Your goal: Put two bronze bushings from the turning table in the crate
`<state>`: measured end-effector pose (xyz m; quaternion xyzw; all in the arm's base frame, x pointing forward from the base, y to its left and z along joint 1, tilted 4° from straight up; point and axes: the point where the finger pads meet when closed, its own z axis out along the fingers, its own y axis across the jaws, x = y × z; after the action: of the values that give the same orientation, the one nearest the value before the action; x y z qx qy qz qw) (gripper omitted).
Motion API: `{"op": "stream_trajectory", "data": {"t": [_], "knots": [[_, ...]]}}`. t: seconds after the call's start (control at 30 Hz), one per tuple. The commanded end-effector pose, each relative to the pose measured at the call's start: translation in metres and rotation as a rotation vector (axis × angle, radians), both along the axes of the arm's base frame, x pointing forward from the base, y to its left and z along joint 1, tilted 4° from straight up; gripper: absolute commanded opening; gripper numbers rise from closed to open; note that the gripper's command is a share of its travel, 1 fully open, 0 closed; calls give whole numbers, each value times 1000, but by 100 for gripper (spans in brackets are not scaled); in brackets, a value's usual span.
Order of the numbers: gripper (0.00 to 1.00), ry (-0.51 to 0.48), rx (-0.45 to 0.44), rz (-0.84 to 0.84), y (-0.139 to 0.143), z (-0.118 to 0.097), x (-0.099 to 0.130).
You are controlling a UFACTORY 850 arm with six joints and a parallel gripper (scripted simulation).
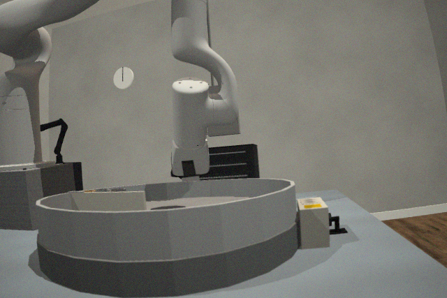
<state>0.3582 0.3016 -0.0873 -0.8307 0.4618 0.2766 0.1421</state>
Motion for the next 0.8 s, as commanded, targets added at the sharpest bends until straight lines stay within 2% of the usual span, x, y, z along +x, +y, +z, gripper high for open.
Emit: {"op": "stream_trajectory", "data": {"t": [0.0,0.33,0.37,0.77], "knots": [[0,-2,-1,0,0,0,1],[0,-2,-1,0,0,0,1],[12,-2,-1,0,0,0,1],[12,-2,-1,0,0,0,1]]}}
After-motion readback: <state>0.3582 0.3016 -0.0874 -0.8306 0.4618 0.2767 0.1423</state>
